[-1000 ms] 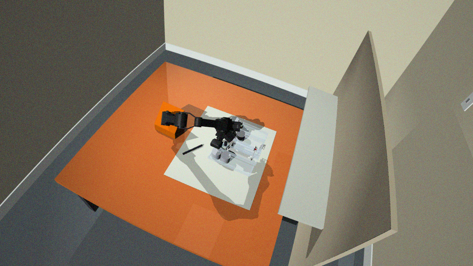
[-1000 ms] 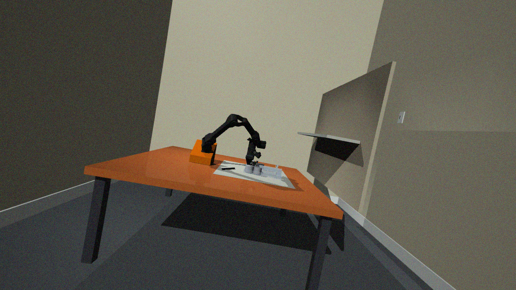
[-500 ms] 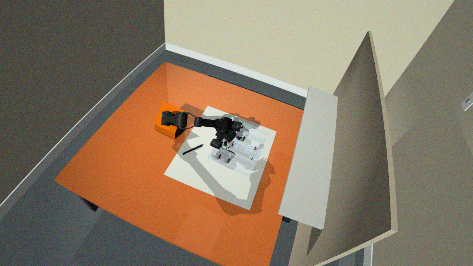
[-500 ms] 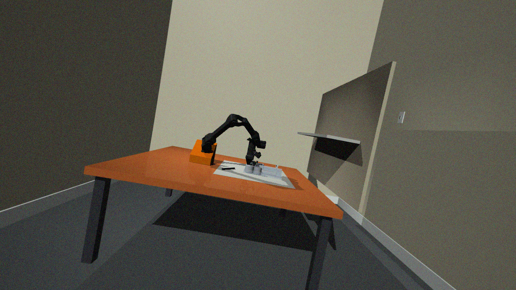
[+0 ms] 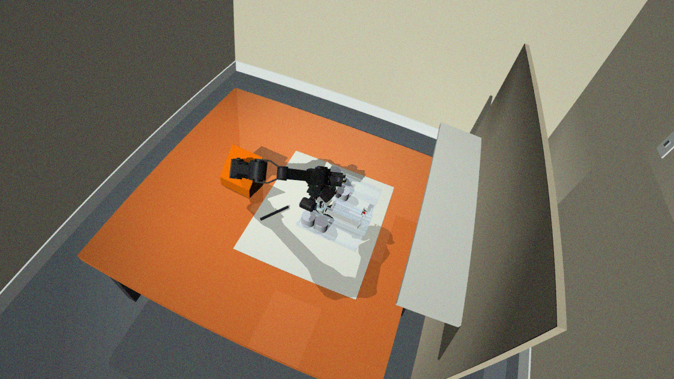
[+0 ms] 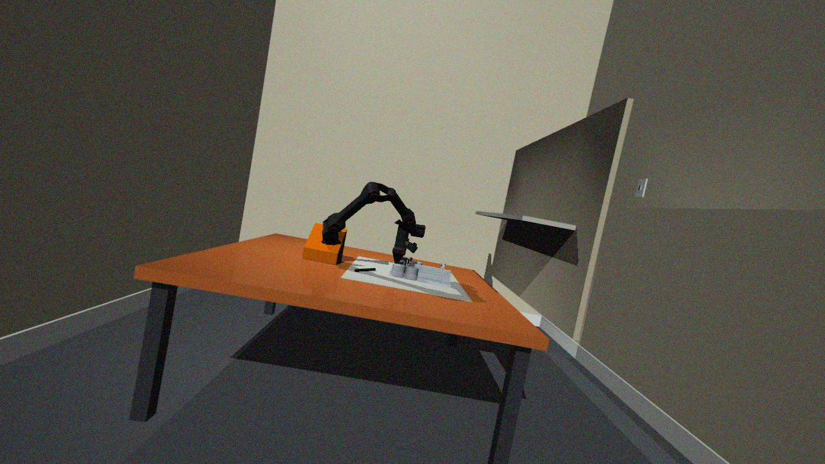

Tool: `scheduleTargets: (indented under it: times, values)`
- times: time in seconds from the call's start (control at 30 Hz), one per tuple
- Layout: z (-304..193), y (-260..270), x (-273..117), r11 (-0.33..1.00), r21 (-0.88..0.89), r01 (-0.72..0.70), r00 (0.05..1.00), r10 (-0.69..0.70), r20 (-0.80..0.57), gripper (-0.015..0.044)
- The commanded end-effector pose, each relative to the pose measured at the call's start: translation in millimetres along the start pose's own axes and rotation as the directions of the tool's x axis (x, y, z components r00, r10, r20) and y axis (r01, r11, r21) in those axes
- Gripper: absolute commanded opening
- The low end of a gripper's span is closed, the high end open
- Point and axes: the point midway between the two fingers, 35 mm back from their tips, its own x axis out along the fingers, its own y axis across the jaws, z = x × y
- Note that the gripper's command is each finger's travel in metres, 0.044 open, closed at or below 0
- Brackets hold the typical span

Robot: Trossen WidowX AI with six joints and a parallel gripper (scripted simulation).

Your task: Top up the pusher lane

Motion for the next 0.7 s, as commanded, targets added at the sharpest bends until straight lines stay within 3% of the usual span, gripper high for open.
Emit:
scheduleTargets:
  times: [0.0,0.67]
  values:
    - [2,0,-10,1.000,0.006,-0.004,1.000,0.004,0.005,0.0288]
    - [-40,3,-19,1.000,0.004,-0.005,1.000,0.005,0.003,0.0288]
